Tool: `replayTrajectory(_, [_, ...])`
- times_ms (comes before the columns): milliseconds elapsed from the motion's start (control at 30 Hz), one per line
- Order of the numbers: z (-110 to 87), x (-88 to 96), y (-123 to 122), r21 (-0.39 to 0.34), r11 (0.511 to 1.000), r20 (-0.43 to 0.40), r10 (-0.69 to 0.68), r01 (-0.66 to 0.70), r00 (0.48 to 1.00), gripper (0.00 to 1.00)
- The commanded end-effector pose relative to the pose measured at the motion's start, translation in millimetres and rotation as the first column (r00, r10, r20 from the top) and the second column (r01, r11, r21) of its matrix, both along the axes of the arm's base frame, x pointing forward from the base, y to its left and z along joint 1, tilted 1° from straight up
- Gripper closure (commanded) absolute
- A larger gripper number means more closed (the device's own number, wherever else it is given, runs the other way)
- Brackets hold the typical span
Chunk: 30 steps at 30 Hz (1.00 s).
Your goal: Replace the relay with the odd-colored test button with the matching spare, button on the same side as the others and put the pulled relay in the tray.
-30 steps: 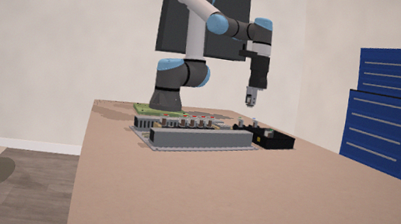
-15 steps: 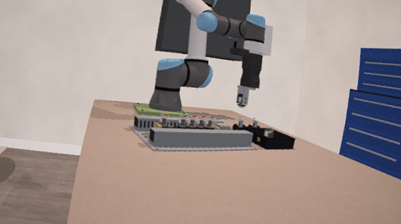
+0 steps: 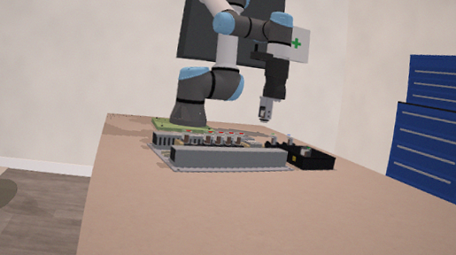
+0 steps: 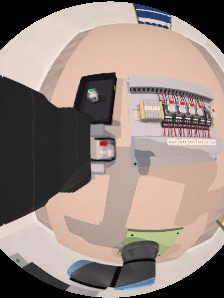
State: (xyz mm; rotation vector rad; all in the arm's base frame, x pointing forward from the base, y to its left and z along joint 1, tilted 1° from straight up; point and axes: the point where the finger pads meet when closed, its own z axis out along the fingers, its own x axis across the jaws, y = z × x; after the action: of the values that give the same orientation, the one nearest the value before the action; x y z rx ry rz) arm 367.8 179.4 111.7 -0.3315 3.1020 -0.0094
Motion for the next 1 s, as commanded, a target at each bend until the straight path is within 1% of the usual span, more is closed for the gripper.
replayTrajectory(0, [0.2, 4.2, -5.1, 0.003, 1.000, 0.001, 0.002, -0.002, 1.000, 1.00])
replayTrajectory(133, [0.2, 4.2, -5.1, 0.003, 1.000, 0.001, 0.002, -0.002, 1.000, 1.00])
replayTrajectory(300, [0.2, 35.2, -54.5, 0.002, 1.000, 0.001, 0.002, -0.002, 1.000, 1.00])
replayTrajectory(700, [0.2, 35.2, -54.5, 0.002, 1.000, 0.001, 0.002, -0.002, 1.000, 1.00])
replayTrajectory(867, [0.3, 66.3, -103.9, 0.002, 1.000, 0.001, 0.002, -0.002, 1.000, 1.00])
replayTrajectory(967, [0.3, 66.3, -103.9, 0.002, 1.000, 0.001, 0.002, -0.002, 1.000, 1.00])
